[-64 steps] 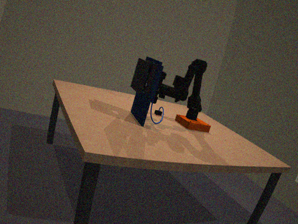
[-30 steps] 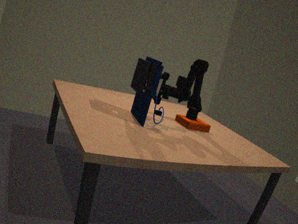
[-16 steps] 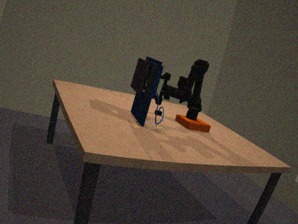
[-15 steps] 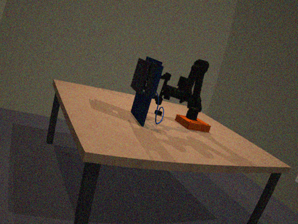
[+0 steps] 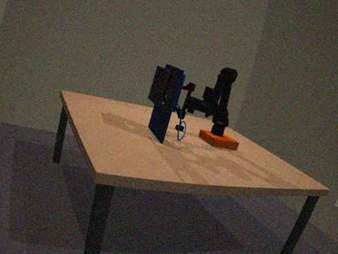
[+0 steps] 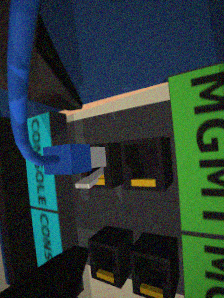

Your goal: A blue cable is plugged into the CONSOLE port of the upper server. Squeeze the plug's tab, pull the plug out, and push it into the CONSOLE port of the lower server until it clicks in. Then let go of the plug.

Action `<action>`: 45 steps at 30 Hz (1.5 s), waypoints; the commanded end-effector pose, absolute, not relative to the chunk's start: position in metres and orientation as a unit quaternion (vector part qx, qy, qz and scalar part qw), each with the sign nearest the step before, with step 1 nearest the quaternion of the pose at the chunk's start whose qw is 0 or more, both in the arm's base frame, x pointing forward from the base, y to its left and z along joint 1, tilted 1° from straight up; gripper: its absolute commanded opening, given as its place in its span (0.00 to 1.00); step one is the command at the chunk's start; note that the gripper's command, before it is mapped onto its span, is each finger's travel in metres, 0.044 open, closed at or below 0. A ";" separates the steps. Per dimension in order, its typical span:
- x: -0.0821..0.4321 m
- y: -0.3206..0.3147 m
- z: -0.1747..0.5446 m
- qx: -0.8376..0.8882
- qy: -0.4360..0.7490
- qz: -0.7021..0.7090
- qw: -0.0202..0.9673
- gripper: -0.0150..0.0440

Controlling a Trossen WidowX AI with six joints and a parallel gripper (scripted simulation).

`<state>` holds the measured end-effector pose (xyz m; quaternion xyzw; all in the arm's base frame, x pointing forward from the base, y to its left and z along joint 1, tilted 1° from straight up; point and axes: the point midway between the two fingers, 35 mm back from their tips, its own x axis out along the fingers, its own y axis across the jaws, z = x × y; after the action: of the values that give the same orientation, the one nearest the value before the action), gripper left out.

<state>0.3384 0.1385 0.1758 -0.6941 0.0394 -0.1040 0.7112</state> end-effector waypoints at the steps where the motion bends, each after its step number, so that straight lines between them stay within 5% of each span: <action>1: 0.338 0.142 0.176 -0.696 0.042 -0.104 0.709 1.00; 45: 0.335 0.168 0.188 -0.695 0.042 -0.104 0.710 1.00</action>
<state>0.3347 0.1654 0.1881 -0.6928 0.0400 -0.1046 0.7124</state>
